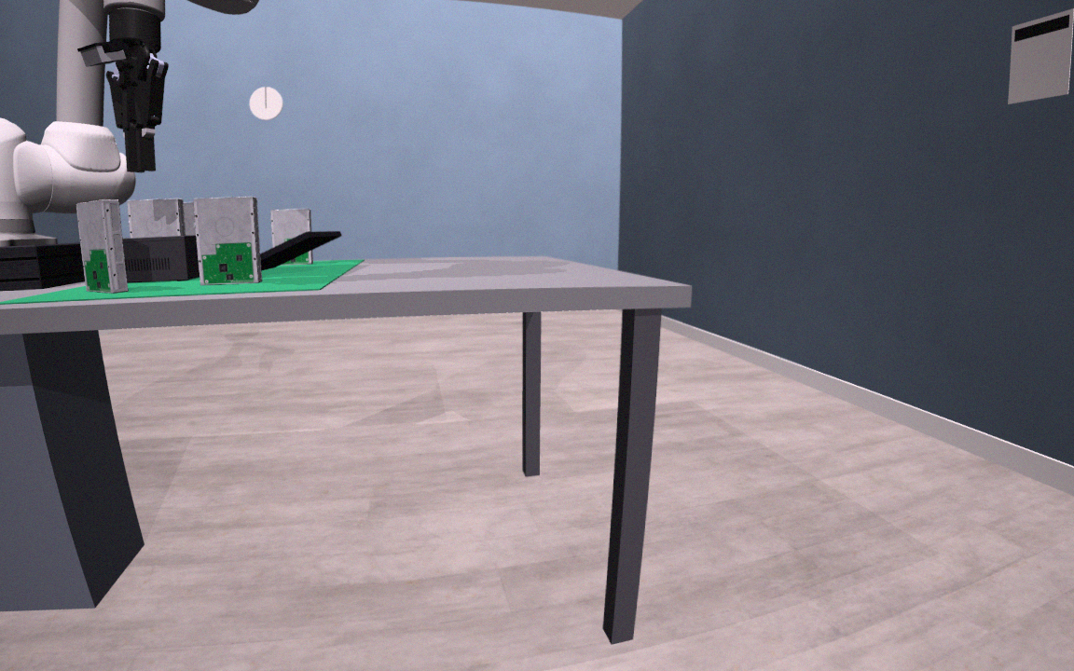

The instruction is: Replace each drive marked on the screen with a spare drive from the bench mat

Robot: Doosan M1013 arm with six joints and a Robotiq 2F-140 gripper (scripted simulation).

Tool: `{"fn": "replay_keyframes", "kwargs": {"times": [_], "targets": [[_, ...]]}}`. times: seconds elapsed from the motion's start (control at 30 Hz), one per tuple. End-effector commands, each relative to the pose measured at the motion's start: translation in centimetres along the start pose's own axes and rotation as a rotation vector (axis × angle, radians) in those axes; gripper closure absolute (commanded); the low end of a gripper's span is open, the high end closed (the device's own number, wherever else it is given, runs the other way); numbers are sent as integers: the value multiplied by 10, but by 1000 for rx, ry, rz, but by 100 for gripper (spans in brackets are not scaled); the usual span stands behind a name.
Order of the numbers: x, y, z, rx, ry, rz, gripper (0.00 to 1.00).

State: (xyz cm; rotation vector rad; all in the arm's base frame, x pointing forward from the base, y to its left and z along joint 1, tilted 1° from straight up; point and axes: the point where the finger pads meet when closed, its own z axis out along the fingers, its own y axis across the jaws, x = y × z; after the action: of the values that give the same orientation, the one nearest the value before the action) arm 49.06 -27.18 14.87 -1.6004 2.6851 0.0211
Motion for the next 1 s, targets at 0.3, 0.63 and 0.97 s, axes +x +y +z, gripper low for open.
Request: {"fn": "replay_keyframes", "kwargs": {"times": [0.3,0.63,0.97], "targets": [[47,55,-3,14,13,124,11],[47,55,-3,14,13,124,11],[47,55,-3,14,13,124,11]]}}
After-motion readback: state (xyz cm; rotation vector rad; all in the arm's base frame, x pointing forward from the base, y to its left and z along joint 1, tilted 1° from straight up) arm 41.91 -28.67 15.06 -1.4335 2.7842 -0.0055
